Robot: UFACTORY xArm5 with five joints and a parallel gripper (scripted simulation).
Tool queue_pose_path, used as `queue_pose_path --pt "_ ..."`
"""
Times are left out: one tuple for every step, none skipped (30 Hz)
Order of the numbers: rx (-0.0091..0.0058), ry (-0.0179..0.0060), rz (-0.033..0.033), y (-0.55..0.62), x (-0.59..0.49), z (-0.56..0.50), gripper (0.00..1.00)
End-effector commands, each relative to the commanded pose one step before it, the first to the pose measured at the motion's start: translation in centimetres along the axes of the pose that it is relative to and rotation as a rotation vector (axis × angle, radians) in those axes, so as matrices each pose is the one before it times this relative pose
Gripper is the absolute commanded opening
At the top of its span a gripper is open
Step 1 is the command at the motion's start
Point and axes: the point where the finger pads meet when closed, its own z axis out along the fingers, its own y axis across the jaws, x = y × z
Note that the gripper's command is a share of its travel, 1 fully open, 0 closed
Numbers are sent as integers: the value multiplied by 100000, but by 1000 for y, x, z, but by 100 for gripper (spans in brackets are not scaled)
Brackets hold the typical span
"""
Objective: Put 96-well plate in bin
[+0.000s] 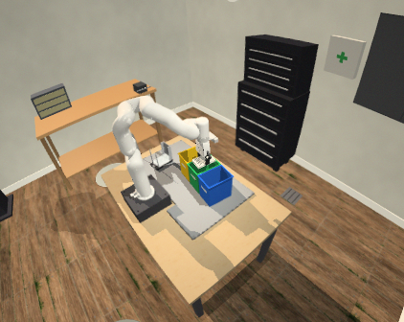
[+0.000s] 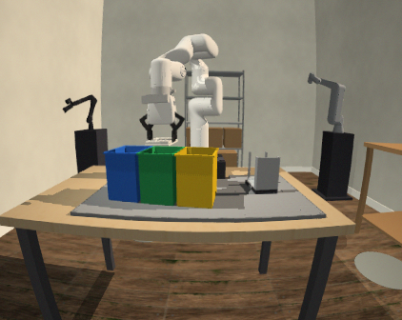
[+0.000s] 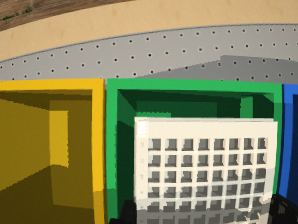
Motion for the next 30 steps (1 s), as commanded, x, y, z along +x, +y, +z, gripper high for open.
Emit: queue_pose_path --pt "-68 390 -2 20 126 -92 0" --pt "0 0 0 0 -1 0 0" --pt "0 0 0 0 -1 0 0" --pt "0 0 0 0 -1 0 0" --pt "0 0 0 0 -1 0 0" --pt "0 0 0 0 -1 0 0" --pt "0 0 0 0 -1 0 0" --pt "0 0 0 0 -1 0 0" --pt "0 0 0 0 -1 0 0" --pt "0 0 0 0 -1 0 0" --pt "0 0 0 0 0 0 0" --pt "0 0 0 0 0 0 0" --pt "0 0 0 0 0 0 0" --pt "0 0 0 0 0 17 0" --pt "0 0 0 0 0 17 0" --pt "0 0 0 0 0 17 0" --pt "0 0 0 0 -1 17 0" --pt "0 0 0 0 -1 17 0" --pt "0 0 0 0 0 17 0" --pt "0 0 0 0 0 17 0" --pt "0 0 0 0 0 17 0" --pt "0 0 0 0 0 17 0" --pt "0 0 0 0 0 17 0" --pt "0 0 0 0 0 17 0" --pt "0 0 0 0 0 17 0" --pt "0 0 0 0 0 17 0" --pt "0 0 0 0 0 17 0" --pt "0 0 0 0 0 0 0" --pt "0 0 0 0 0 0 0" --pt "0 0 0 0 0 17 0"
